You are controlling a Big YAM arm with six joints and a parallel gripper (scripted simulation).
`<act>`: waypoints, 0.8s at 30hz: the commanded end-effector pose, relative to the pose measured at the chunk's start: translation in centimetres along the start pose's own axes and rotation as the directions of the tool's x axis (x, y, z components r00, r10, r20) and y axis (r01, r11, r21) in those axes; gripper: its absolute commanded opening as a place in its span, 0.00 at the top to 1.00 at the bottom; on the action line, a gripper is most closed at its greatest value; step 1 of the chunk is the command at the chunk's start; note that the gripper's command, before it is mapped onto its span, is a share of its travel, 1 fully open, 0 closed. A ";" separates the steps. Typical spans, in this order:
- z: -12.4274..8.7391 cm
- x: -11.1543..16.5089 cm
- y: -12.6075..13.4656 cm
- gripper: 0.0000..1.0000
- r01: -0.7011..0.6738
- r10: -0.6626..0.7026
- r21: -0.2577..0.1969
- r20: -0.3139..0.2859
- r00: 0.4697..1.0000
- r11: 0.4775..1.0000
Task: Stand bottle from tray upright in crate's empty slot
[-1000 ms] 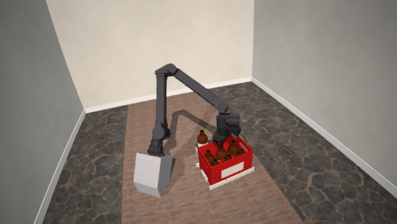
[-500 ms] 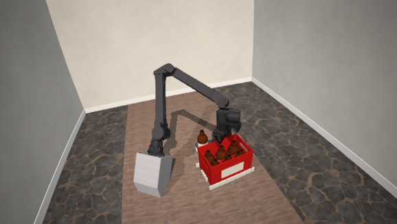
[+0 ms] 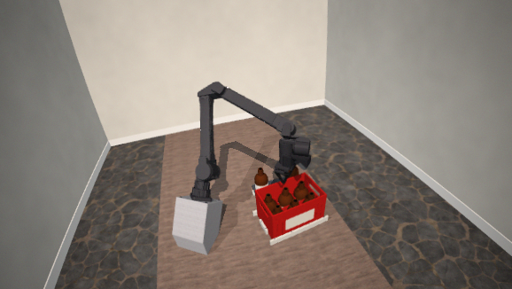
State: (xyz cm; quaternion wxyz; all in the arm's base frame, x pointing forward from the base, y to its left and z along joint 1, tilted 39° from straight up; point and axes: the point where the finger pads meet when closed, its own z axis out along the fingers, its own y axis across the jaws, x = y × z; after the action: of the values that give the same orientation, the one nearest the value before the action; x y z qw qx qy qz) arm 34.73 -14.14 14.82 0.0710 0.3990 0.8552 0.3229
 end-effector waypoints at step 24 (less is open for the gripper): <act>-2.7 -1.4 1.1 1.00 0.032 -0.031 -0.012 0.055 0.998 0.999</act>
State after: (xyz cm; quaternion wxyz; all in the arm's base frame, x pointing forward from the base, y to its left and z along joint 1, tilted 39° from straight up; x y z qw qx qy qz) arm 34.70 -14.17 14.90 0.0714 0.3967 0.8563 0.3229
